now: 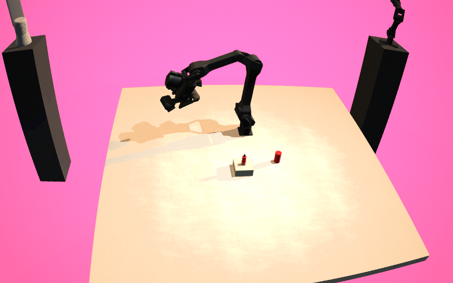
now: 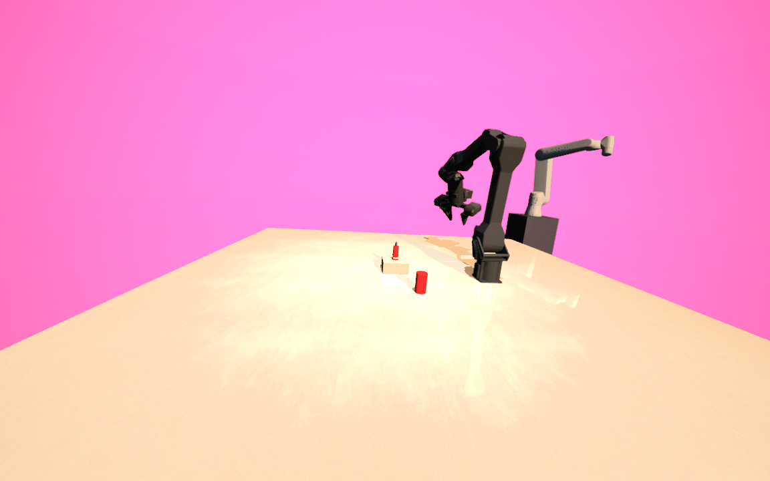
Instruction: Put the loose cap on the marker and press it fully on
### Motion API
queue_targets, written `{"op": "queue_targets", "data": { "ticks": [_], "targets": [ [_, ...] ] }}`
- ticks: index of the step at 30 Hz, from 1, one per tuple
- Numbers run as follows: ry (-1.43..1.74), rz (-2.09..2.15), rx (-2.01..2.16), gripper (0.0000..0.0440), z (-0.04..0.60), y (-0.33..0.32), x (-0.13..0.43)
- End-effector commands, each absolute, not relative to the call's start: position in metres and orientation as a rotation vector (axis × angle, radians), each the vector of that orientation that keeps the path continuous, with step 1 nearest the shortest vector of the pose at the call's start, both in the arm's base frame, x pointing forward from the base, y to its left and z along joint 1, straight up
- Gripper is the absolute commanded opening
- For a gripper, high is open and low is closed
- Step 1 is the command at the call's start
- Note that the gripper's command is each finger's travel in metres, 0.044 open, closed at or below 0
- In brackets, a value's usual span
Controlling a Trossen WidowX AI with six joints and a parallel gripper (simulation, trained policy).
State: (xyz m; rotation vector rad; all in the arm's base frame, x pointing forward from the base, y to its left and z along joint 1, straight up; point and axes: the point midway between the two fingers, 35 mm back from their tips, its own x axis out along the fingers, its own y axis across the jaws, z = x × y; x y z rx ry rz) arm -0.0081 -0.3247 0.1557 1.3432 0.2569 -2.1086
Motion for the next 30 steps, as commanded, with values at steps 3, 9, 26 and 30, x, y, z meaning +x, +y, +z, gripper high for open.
{"op": "queue_targets", "data": {
  "ticks": [3, 9, 26, 30],
  "targets": [
    [0.225, -2.08, 1.363, 0.0305, 0.156, -0.33, 0.008],
    [0.197, -2.049, 1.385, 0.0305, 0.156, -0.335, 0.027],
    [0.133, -1.954, 1.454, 0.0307, 0.157, -0.34, 0.083],
    [0.121, -1.931, 1.472, 0.0307, 0.157, -0.339, 0.098]
  ]
}}
